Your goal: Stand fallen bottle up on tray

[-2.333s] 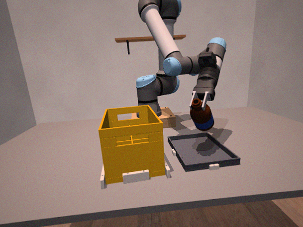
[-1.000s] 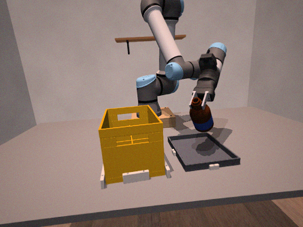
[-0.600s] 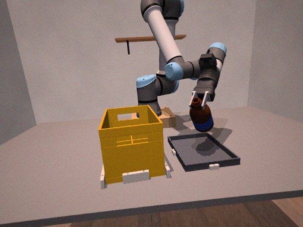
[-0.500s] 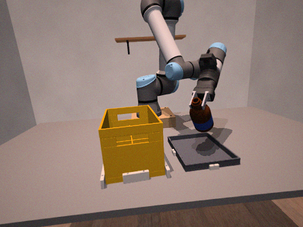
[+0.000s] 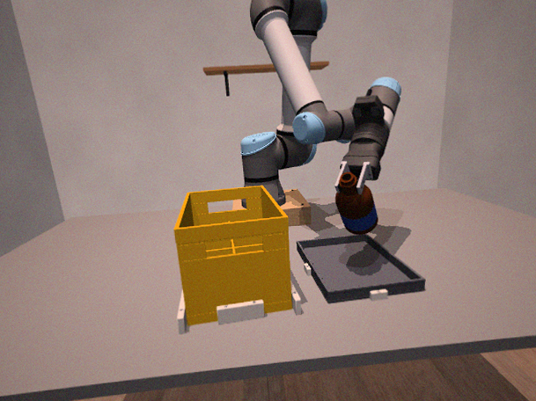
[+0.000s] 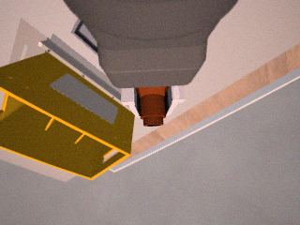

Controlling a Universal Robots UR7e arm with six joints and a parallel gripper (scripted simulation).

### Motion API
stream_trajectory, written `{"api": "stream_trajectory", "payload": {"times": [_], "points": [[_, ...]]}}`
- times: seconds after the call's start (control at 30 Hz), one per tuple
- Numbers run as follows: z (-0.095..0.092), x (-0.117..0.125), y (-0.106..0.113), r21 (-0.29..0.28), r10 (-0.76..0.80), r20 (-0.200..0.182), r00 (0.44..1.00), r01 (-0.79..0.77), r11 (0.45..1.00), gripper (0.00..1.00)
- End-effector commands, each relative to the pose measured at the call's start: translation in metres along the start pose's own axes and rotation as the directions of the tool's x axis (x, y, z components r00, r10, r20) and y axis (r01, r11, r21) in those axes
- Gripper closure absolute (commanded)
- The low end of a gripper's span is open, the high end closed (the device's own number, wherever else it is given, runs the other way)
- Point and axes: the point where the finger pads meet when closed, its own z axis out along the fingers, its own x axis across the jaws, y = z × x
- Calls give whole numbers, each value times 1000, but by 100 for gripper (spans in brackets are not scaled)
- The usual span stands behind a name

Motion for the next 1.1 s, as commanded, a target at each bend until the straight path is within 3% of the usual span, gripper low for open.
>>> {"api": "stream_trajectory", "payload": {"times": [0.0, 0.47, 1.07], "points": [[0, 0, 1, 20, -5, 0, 1000, 5, 1000, 100], [0, 0, 2, 116, -5, 0, 1000, 5, 993, 100], [-1, 1, 2, 157, -2, -1, 1000, 2, 988, 100]]}}
